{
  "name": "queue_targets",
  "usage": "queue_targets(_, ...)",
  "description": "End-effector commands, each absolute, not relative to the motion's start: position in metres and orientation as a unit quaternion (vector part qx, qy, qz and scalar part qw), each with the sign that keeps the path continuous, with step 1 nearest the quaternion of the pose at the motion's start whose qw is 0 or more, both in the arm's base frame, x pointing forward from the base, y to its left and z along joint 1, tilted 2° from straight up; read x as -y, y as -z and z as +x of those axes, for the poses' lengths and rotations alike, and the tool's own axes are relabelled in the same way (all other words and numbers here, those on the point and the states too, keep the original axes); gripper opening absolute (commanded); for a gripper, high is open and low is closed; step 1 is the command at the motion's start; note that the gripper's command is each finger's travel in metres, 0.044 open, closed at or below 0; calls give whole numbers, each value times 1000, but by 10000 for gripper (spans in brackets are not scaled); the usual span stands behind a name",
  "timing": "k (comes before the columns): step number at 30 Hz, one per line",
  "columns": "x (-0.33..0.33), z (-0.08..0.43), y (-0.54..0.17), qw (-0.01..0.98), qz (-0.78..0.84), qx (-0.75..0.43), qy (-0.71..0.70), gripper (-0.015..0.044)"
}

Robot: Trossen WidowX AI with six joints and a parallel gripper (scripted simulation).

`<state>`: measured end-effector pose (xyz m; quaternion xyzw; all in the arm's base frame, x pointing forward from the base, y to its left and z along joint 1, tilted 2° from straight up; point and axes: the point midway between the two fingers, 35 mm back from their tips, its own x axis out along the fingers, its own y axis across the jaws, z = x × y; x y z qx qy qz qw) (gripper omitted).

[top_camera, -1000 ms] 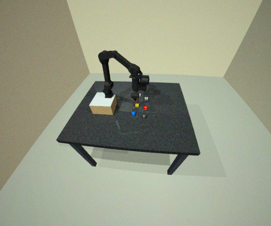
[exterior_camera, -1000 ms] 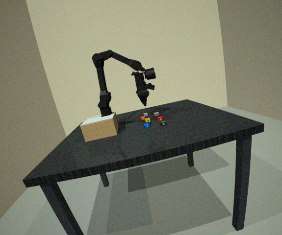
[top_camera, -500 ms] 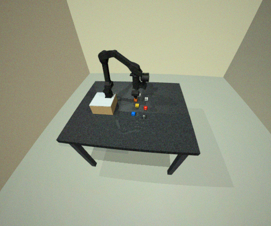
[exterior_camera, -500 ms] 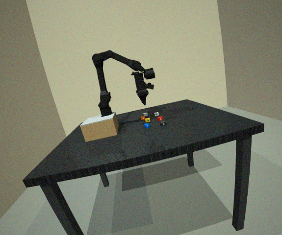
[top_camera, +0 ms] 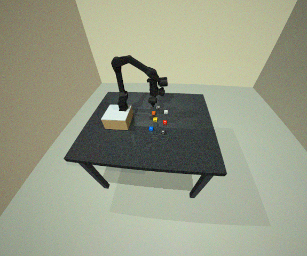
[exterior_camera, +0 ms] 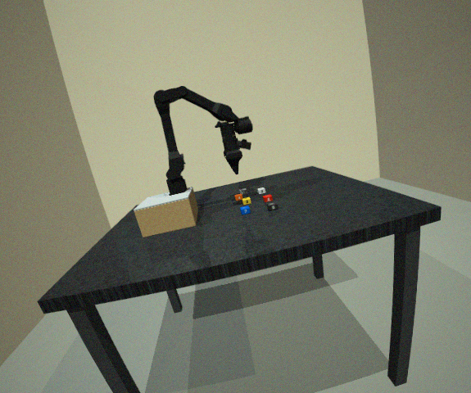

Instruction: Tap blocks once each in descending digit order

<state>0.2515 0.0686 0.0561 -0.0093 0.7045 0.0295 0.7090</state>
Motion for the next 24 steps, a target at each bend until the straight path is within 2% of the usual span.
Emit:
queue_targets(1,-79,247,-59,713,-4,-701,-27,400)
queue_targets(19,-81,248,-59,713,-4,-701,-27,400)
queue_targets(24,-149,265,-63,713,-2,-701,-29,400)
